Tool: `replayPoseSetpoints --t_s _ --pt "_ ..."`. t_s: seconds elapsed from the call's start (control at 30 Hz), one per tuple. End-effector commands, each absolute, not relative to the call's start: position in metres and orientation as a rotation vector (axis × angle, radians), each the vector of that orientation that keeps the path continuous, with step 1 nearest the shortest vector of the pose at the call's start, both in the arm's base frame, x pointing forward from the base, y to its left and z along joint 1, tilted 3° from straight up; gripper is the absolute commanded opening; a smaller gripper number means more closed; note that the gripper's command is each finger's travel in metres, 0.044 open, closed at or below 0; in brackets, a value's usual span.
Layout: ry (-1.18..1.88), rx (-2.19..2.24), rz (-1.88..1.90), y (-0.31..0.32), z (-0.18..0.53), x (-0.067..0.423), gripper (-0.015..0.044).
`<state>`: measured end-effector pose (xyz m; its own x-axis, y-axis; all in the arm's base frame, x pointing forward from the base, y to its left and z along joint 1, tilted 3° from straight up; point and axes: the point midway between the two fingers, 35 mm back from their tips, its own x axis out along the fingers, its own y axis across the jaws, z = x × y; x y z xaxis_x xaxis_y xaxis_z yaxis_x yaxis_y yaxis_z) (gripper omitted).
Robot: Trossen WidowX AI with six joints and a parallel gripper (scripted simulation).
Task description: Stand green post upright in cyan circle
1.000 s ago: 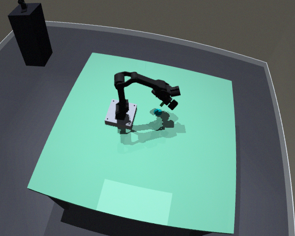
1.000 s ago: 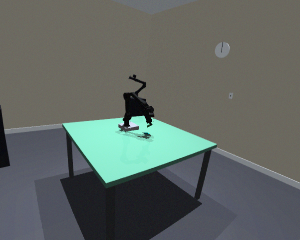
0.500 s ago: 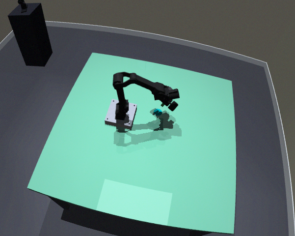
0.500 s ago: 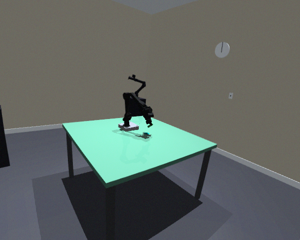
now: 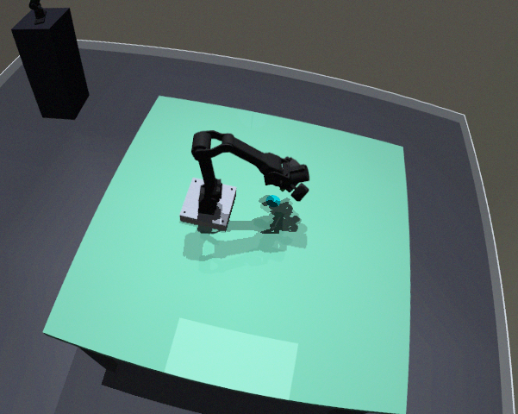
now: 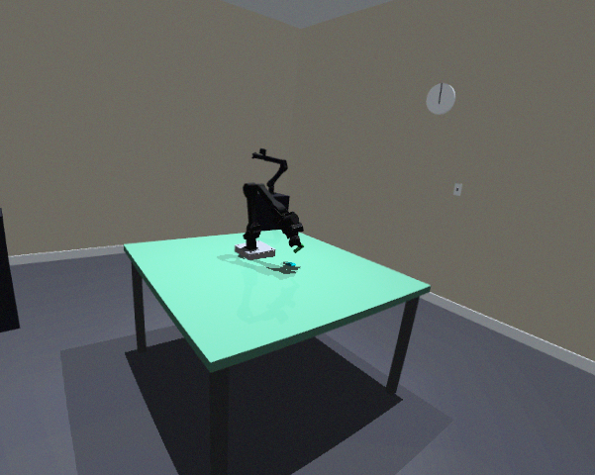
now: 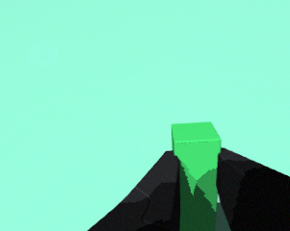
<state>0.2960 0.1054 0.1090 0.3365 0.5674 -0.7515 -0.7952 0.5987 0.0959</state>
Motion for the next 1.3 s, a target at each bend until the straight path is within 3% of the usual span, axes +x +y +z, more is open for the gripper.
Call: replayPoseSetpoints --t_s 0.0,1.27 --pt "0.804 -0.306 0.914 0.105 0.111 0.295 0.0023" --pt "0.556 -0.198 0.955 0.094 0.116 0.292 0.0023"
